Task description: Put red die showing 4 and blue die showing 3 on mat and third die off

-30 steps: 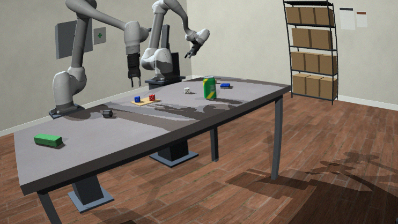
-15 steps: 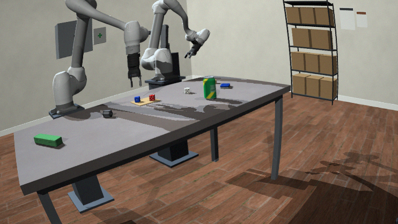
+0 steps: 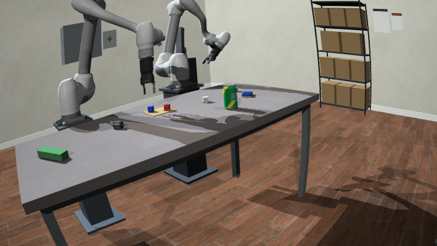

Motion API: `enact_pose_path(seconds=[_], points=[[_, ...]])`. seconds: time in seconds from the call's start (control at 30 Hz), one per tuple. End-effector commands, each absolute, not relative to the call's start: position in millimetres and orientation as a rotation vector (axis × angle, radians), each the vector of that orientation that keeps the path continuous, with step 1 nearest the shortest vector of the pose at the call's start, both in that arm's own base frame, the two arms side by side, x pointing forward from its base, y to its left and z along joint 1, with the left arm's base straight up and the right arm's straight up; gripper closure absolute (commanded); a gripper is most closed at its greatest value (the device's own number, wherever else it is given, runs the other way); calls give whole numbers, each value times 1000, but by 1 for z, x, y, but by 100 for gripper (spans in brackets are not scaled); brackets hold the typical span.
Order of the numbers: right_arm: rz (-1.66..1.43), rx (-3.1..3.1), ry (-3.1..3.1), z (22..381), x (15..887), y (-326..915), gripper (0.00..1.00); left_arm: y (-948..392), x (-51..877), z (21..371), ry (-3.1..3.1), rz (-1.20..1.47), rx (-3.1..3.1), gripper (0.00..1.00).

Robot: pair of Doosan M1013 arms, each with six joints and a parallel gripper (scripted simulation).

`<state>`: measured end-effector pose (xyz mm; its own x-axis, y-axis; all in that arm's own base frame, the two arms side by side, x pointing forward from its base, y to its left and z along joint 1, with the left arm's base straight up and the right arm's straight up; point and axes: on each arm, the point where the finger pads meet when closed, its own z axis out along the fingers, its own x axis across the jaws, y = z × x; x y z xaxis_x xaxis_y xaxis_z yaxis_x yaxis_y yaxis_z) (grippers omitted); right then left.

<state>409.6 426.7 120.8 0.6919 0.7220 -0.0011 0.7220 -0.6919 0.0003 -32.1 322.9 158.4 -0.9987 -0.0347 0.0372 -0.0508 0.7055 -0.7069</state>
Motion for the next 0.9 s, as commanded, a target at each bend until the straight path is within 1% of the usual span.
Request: enact_pose_path(seconds=[0.0,0.1,0.37,0.5,0.6,0.87], points=[[0,2890,1233,131,410,427,0,323,-32,159,-2882,1194,72,0],[0,2890,1233,136,410,427,0,323,-32,159,-2882,1194,72,0],[0,2890,1233,177,410,427,0,323,-32,159,-2882,1194,72,0],[0,2890,1233,192,410,427,0,323,-32,159,-2882,1194,72,0],[0,2890,1233,198,410,427,0,323,-32,159,-2882,1194,72,0],[0,2890,1233,200,410,427,0,323,-32,159,-2882,1194,72,0]])
